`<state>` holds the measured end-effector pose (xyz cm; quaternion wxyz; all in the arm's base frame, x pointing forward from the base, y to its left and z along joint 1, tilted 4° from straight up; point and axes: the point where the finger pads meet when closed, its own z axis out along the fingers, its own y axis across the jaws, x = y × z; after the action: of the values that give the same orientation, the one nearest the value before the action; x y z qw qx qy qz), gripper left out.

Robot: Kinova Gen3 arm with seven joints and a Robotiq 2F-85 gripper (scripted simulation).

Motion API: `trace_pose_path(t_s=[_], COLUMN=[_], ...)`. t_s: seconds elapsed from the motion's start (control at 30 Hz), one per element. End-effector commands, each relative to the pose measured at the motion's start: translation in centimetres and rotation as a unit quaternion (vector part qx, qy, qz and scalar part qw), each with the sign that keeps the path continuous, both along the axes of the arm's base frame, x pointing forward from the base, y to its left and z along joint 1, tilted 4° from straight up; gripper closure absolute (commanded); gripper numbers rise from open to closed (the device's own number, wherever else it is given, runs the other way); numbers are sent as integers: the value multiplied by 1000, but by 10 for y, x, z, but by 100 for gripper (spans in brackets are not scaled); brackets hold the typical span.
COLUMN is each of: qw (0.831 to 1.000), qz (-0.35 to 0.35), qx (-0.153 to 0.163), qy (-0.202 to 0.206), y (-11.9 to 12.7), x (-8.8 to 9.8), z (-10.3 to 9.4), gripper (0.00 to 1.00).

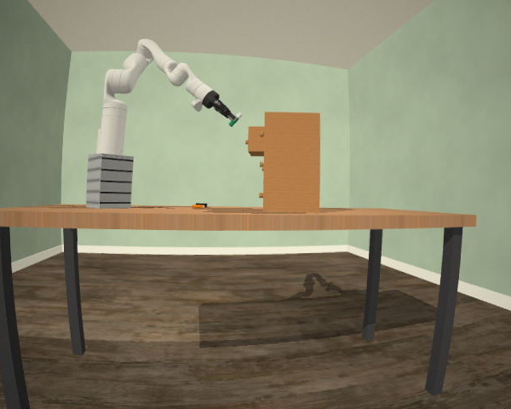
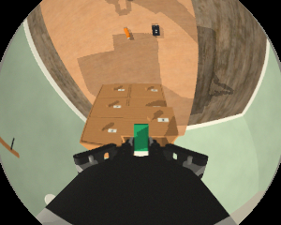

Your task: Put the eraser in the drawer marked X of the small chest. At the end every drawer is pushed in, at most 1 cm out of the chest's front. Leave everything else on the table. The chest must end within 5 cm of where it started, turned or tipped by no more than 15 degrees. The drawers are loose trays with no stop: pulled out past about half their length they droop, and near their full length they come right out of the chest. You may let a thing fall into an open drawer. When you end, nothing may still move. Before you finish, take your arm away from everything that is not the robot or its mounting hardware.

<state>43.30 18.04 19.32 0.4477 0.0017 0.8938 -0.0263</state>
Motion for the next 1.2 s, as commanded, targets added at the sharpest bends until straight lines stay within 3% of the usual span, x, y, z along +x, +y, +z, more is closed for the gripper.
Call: trace_pose_path(t_s=[0.0,0.63,1.17], qw=[1000,1000,1000], qz=[-11,-11,-11], qx=[3,3,3], qy=[-2,-2,-2], y=[-8,-11,-12], x=[17,80,96], z=[2,5,6], gripper=[81,81,81])
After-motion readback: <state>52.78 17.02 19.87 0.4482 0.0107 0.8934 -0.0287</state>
